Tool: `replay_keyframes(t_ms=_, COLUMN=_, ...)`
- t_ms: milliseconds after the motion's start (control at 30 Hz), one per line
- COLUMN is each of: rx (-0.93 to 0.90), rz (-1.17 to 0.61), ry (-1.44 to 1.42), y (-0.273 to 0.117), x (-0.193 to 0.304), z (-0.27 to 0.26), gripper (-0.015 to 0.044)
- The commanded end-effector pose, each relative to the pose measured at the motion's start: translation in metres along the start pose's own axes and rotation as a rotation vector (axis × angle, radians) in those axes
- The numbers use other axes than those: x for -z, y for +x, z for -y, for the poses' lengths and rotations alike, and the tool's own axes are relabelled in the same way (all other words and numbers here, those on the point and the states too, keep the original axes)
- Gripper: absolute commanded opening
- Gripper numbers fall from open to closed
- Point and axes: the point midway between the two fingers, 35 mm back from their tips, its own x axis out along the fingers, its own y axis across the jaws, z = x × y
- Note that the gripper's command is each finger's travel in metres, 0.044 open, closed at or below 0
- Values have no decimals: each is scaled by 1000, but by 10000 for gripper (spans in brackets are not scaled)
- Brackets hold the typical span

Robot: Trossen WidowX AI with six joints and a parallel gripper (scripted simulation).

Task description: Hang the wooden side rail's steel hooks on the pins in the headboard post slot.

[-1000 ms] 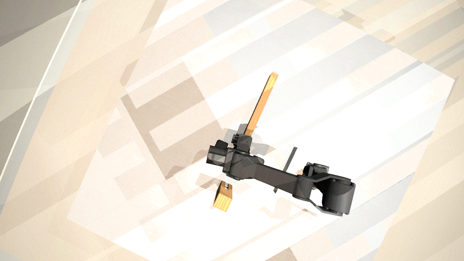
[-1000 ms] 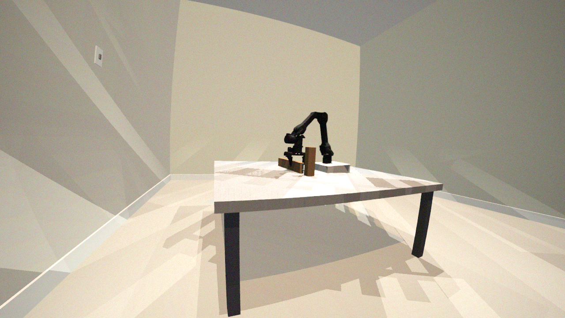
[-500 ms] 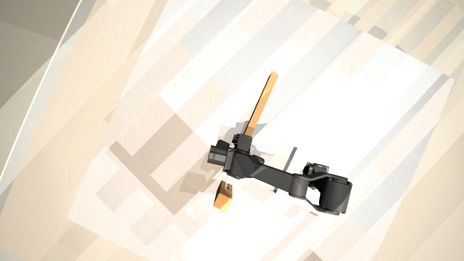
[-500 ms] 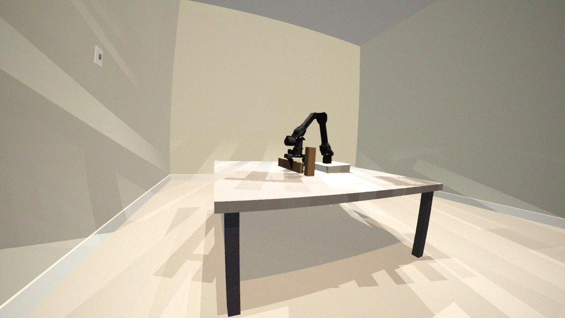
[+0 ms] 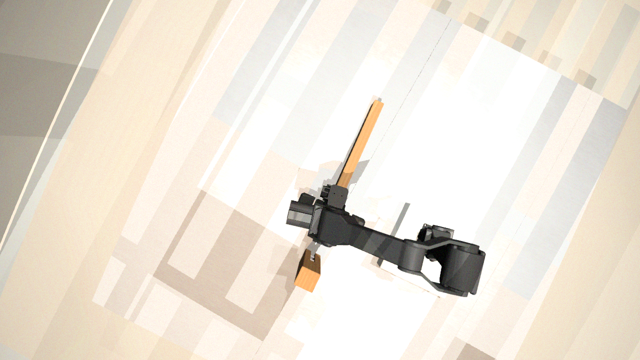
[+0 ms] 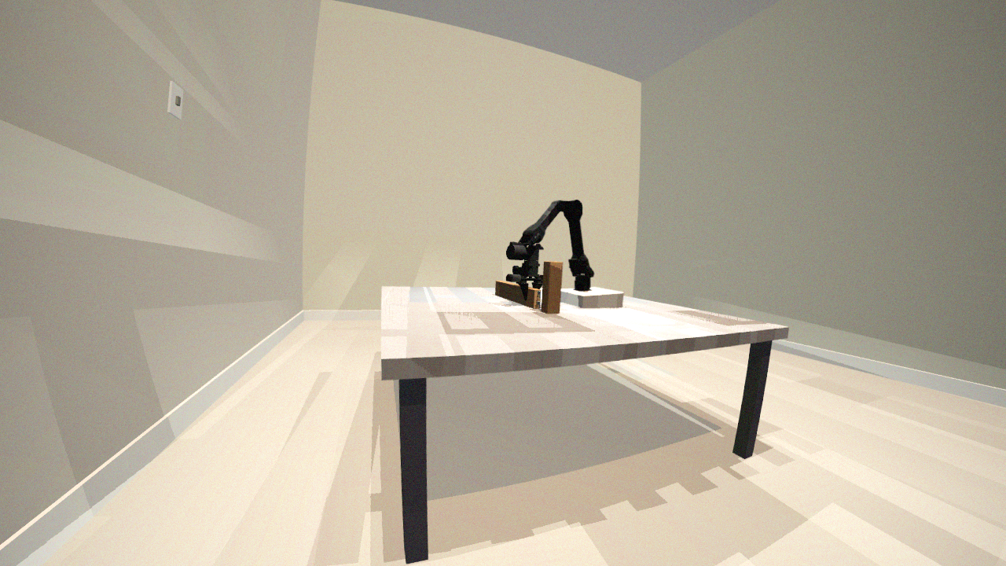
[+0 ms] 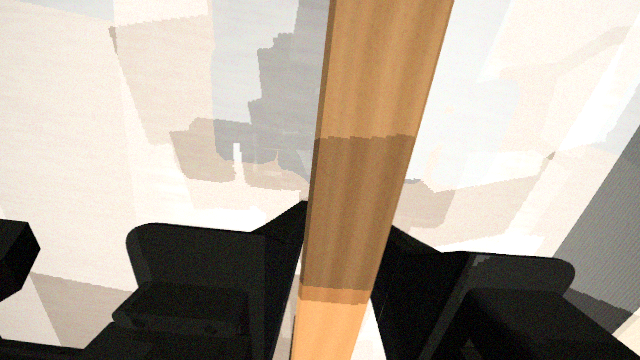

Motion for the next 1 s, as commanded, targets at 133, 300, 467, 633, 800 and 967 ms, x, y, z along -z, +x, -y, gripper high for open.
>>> replay_keyframes(t_ms=133, rx=3, rz=7, ry=4, y=2, x=-1, z=0, gripper=0)
replay_keyframes(t_ms=300, rx=3, rz=7, ry=4, y=1, x=-1, z=1, gripper=0)
replay_keyframes(t_ms=467, rx=4, rz=7, ry=4, y=0, x=-1, z=3, gripper=0)
replay_keyframes(t_ms=633, rx=4, rz=7, ry=4, y=0, x=-1, z=5, gripper=0)
replay_keyframes(t_ms=800, rx=4, rz=7, ry=4, y=0, x=-1, z=7, gripper=0)
replay_keyframes(t_ms=967, rx=4, rz=7, ry=4, y=0, x=-1, z=9, gripper=0)
